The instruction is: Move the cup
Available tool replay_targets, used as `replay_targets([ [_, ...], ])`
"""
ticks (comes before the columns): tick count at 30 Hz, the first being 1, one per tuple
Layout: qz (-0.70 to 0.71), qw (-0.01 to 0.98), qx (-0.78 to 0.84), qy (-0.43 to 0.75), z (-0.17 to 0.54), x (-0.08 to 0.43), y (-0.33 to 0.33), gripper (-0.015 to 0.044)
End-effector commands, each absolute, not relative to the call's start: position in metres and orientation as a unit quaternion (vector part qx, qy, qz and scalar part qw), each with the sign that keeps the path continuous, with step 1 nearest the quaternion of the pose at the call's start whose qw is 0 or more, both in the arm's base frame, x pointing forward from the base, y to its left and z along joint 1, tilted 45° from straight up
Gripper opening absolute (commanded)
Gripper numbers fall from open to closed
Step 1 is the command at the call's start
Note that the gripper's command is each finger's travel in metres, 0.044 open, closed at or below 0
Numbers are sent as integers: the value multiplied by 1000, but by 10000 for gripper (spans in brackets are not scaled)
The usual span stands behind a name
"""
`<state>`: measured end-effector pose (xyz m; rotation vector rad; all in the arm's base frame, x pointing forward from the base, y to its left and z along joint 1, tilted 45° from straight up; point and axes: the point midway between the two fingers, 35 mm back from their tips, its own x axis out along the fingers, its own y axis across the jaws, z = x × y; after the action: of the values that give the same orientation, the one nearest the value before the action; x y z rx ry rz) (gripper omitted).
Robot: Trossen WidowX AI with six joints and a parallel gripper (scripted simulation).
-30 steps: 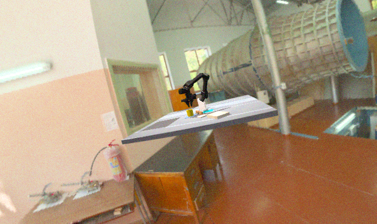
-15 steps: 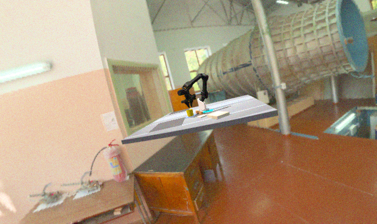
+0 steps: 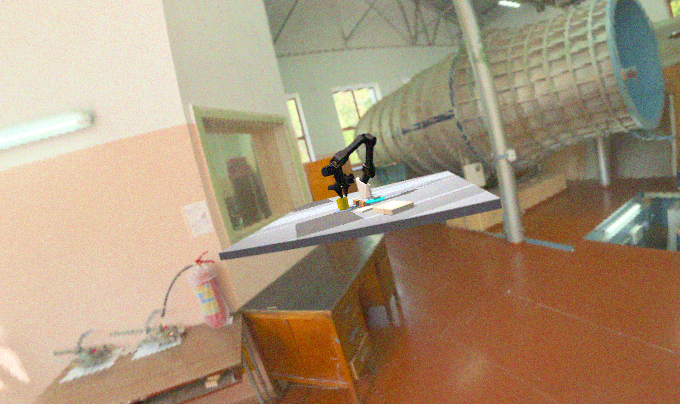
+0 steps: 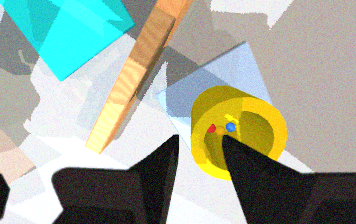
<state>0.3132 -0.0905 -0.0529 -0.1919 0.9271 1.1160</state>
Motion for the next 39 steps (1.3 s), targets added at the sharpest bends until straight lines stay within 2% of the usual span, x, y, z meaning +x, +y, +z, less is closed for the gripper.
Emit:
replay_targets([
  [1,510,745,-83,423,-57,313,-85,167],
  [19,511,745,-82,422,-73,314,-68,167],
  [39,511,744,-86,423,-72,315,-69,33],
])
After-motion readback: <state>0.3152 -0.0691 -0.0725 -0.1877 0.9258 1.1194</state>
